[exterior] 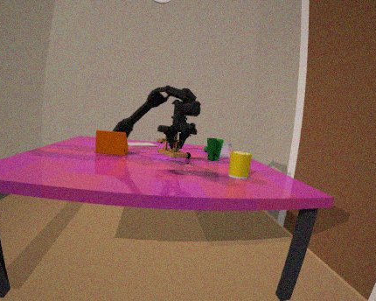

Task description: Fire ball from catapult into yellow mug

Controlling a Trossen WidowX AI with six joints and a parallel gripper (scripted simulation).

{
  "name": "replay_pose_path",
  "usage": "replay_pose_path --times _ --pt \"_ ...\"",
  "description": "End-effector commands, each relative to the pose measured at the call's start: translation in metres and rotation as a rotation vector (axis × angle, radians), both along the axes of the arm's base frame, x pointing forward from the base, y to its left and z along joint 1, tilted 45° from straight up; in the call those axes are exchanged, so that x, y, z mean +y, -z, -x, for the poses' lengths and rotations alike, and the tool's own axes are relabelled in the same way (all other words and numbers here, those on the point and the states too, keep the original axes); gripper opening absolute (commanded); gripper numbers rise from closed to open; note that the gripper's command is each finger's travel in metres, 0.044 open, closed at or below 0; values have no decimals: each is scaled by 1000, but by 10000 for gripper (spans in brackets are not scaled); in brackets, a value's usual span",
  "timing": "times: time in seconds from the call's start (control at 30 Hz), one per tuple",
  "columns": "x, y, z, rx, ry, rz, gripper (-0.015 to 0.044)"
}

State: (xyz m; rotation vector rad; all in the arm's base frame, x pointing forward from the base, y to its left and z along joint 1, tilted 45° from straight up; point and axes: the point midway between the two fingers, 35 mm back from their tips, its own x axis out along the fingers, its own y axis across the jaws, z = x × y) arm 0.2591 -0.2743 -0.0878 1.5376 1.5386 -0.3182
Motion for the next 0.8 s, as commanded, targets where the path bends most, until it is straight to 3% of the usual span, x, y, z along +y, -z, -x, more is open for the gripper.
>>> replay_pose_path --times 0.0,0.33,0.77 --pt "-5 -4 -4 -93 -84 35 0" --pt "-2 -10 -21 -306 -318 96 0" --pt "5 -3 -25 -311 -322 97 0"
